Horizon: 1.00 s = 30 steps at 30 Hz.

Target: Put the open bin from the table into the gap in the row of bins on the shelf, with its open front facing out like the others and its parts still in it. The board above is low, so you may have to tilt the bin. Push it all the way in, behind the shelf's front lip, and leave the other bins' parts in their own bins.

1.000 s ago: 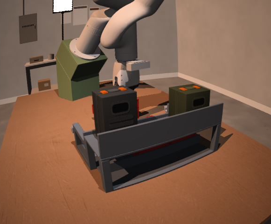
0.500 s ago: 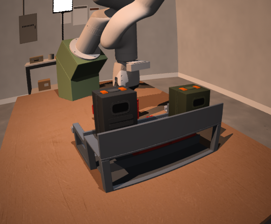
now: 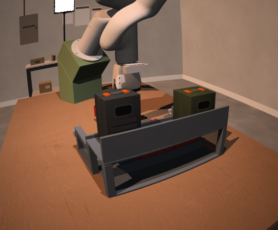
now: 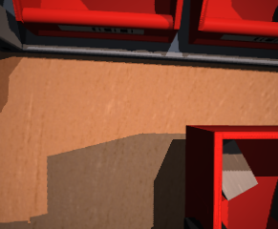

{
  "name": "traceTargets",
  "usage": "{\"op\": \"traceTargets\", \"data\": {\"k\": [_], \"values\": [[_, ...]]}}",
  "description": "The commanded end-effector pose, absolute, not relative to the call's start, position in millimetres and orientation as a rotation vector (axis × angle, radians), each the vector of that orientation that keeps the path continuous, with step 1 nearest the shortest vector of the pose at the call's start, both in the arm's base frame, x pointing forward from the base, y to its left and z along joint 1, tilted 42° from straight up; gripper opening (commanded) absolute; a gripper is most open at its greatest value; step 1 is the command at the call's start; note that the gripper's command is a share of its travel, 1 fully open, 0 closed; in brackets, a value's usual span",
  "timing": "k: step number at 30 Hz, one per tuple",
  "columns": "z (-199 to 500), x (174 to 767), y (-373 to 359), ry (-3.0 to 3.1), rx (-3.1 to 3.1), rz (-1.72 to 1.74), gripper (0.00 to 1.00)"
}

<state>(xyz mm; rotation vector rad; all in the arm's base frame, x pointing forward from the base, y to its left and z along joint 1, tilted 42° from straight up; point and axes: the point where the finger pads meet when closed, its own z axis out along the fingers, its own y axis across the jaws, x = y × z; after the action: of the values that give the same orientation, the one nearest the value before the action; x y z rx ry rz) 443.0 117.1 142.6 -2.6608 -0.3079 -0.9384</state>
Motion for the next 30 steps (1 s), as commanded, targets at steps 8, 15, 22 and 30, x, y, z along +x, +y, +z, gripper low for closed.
{"op": "traceTargets", "data": {"k": [8, 15, 22, 30], "values": [[141.1, 444.7, 112.0, -0.246, -2.651, -0.917, 0.0], [137.5, 447.8, 101.0, -0.241, -2.649, -0.913, 0.0], [137.5, 447.8, 101.0, -0.241, -2.649, -0.913, 0.0], [133.1, 451.7, 87.5, -0.241, -2.649, -0.913, 0.0]]}}
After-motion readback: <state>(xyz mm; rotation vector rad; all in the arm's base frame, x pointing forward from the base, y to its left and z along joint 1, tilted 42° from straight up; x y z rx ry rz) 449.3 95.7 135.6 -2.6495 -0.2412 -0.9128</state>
